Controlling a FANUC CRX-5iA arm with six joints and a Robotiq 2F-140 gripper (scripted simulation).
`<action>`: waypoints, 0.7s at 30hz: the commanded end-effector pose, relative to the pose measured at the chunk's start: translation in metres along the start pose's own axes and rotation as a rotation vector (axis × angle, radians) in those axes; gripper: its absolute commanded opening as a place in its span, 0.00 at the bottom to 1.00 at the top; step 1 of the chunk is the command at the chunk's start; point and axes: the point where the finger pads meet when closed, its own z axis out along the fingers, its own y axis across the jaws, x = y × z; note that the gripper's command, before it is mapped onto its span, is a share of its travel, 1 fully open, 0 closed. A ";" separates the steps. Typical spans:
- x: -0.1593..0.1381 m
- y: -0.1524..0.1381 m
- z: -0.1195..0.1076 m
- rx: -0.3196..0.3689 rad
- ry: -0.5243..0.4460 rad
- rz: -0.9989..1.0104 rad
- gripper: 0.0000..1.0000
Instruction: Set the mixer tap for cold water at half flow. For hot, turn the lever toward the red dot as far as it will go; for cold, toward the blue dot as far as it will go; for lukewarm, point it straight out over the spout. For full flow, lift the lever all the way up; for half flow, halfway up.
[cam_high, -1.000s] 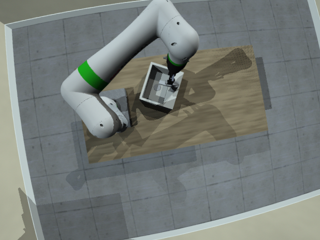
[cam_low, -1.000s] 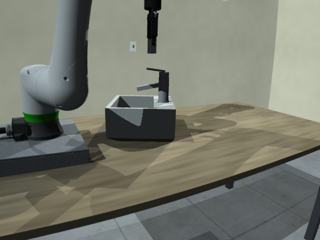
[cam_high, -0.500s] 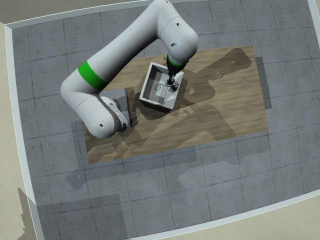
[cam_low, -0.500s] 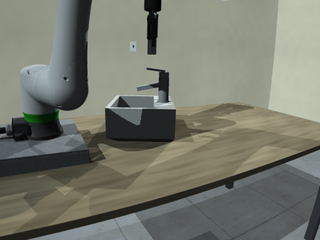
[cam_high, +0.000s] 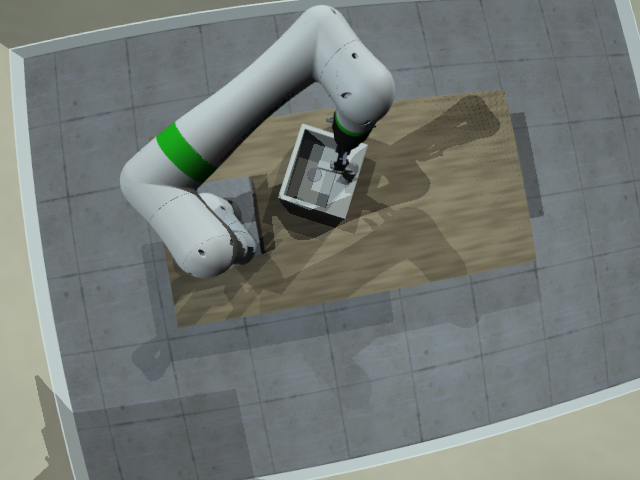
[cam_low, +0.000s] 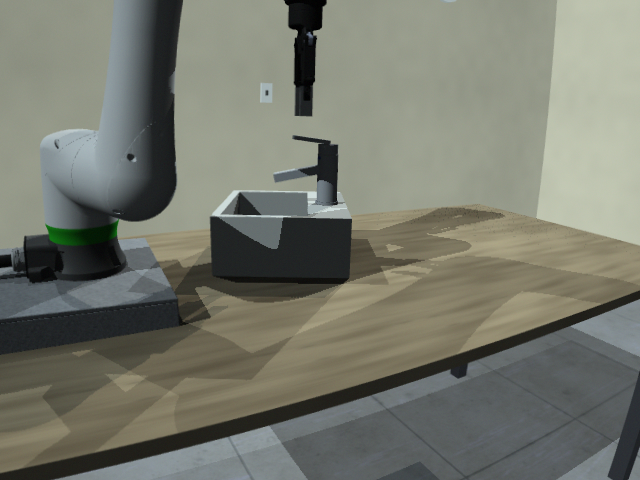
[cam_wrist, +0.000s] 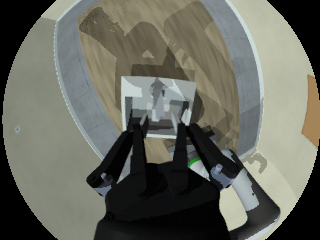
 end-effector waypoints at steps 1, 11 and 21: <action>0.000 0.000 0.006 0.000 0.001 0.000 0.37; 0.000 0.000 0.018 0.000 0.001 0.000 0.37; 0.000 0.000 0.027 0.000 0.001 0.000 0.37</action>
